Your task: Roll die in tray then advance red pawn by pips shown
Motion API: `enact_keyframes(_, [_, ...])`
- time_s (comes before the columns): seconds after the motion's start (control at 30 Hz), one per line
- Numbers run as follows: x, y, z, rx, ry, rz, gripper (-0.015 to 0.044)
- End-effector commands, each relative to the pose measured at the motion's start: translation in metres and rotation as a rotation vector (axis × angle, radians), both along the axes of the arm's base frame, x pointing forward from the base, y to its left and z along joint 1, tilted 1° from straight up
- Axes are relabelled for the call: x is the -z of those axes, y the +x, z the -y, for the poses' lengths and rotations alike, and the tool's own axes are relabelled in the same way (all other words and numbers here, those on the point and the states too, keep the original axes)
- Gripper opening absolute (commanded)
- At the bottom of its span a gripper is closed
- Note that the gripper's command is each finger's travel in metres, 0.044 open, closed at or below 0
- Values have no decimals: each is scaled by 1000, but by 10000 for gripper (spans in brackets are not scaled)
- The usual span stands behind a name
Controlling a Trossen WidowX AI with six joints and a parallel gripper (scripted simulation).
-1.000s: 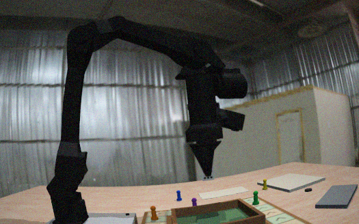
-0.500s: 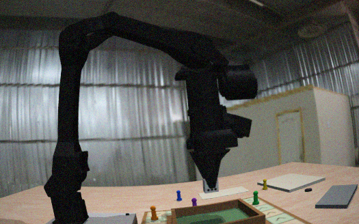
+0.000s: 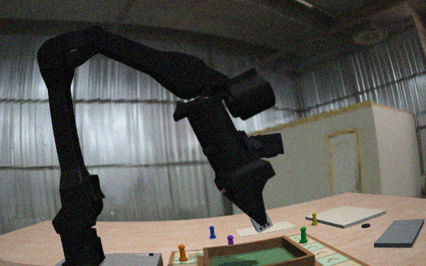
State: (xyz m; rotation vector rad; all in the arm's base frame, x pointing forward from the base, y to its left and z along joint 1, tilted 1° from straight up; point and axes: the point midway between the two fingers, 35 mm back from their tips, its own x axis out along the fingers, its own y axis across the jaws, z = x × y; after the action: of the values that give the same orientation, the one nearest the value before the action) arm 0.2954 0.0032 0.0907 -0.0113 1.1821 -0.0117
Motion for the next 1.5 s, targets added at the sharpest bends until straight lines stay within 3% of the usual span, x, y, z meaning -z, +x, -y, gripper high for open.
enact_keyframes(0.0, [0, 1, 0, -5, -6, 157, 0])
enact_keyframes(0.33, [2, 1, 0, -8, -5, 475, 0])
enact_keyframes(0.53, [5, -1, -1, -8, -5, 481, 0])
enact_keyframes(0.8, [-31, -29, 2, -8, -5, 478, 0])
enact_keyframes(1.47, [-28, -30, 2, -5, -3, 474, 0])
